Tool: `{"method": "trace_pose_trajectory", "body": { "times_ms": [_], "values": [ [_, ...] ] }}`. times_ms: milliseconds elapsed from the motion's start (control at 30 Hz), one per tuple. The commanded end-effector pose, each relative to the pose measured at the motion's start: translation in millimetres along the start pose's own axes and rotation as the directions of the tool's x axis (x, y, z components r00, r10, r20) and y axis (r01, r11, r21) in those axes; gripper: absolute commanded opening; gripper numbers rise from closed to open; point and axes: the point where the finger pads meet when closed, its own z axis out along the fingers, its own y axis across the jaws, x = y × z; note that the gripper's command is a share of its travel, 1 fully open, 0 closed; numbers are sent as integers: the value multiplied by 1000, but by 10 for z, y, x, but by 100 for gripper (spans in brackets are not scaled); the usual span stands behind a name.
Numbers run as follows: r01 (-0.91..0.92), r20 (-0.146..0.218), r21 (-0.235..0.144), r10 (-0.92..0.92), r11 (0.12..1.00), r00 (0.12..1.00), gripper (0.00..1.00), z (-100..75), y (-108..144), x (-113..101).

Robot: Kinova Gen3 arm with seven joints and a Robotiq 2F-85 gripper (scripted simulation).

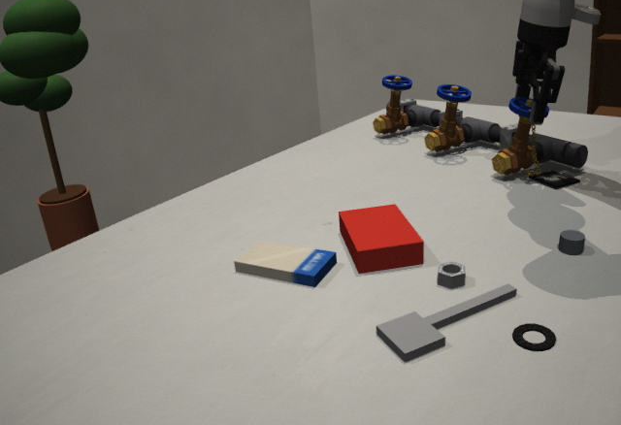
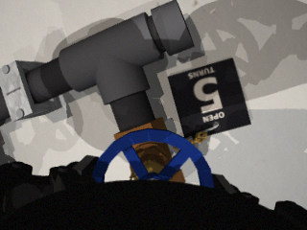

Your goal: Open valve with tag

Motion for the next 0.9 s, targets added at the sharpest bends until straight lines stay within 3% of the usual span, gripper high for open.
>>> {"method": "trace_pose_trajectory", "body": {
  "times_ms": [0, 600, 633, 867],
  "values": [
    [18, 40, 24, -18, 1000, 999, 71, 3, -1, -2],
    [52, 39, 25, -53, 998, 998, 71, 3, -1, -2],
    [52, 39, 25, -53, 998, 998, 100, 3, -1, -2],
    [52, 39, 25, -53, 998, 998, 100, 3, -1, -2]
  ]
}}
